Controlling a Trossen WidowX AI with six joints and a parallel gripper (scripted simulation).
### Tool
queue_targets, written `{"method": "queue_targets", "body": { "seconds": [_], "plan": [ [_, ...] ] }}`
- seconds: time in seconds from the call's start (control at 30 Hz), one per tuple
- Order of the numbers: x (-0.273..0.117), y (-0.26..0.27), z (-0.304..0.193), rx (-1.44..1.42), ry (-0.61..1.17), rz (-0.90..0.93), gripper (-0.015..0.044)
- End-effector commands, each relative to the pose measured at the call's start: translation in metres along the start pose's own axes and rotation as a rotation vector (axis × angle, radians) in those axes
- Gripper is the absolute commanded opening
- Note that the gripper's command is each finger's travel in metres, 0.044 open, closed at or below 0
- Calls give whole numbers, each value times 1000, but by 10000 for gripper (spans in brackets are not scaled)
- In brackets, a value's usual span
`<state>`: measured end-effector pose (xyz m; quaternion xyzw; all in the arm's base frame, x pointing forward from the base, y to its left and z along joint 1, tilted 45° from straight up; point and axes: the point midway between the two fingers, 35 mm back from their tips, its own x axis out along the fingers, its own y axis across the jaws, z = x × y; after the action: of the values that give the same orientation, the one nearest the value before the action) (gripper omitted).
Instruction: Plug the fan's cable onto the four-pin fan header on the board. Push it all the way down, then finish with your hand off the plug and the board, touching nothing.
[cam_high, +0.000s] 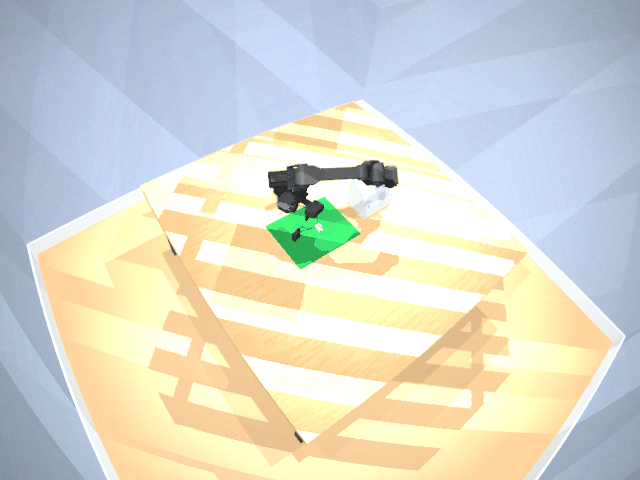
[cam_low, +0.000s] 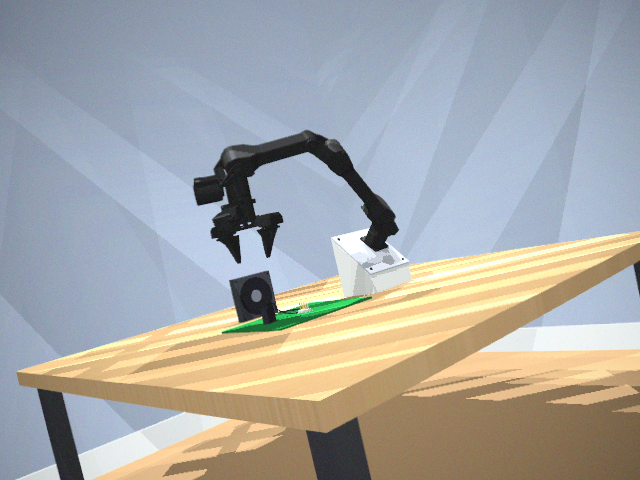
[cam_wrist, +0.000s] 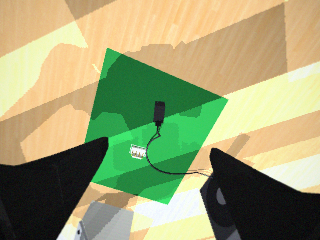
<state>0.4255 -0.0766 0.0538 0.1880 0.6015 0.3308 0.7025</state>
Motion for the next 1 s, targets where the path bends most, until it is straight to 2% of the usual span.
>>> {"method": "queue_targets", "body": {
  "seconds": [0.0, 0.23, 0.97],
  "plan": [
    [19, -1, 2, -8, -1, 3, 440],
    [94, 2, 0, -8, -2, 8, 440],
    [122, 2, 1, -8, -2, 8, 440]
  ]
}}
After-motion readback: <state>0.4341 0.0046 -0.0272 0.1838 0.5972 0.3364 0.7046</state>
